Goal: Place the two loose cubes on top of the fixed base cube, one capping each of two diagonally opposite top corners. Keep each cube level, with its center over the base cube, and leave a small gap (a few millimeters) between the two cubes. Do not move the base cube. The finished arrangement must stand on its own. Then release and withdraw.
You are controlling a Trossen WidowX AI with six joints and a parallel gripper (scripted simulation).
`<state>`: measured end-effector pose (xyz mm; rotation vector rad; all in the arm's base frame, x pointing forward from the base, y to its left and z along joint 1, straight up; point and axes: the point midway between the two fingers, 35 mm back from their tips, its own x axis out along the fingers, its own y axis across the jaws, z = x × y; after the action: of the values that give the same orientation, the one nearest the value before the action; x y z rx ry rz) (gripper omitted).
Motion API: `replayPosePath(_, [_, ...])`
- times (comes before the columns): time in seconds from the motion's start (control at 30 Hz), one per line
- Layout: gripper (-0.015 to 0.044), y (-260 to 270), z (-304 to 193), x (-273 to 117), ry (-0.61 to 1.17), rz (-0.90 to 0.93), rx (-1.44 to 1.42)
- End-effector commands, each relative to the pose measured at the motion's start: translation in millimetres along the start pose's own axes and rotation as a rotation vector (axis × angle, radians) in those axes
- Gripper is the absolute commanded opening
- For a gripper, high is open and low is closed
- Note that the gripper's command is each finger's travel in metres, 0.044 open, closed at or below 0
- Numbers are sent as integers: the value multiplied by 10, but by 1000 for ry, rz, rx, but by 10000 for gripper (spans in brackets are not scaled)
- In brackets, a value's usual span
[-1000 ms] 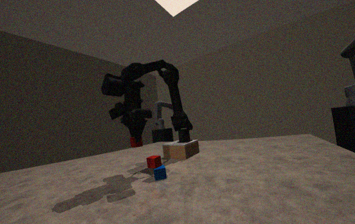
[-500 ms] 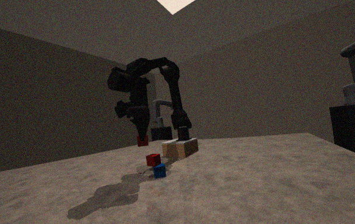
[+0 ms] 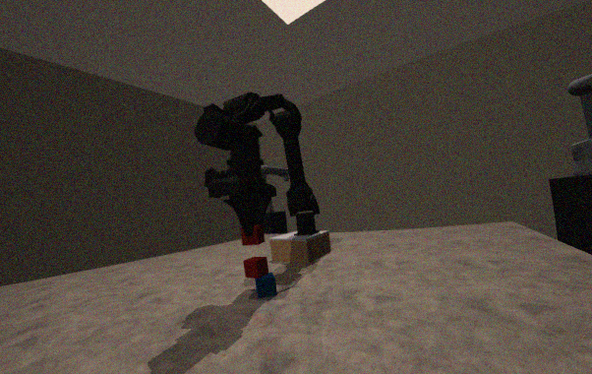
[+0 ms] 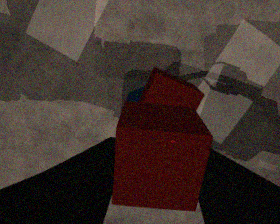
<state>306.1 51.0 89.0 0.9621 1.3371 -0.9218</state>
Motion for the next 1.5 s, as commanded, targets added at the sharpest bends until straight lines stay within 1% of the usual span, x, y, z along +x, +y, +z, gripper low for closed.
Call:
replayPosePath(0.0, [105,10,-81,10,-2,0,97])
replayPosePath(0.37, [105,32,-324,22,0,0,377])
replayPosePath(0.53, [105,32,-327,42,0,0,382])
replayPosePath(0.87, [105,13,-324,323,0,-1,392])
replayPosePath(1.23, [105,15,-324,347,0,-1,392])
replayPosePath(1.47, [105,27,-322,548,0,0,389])
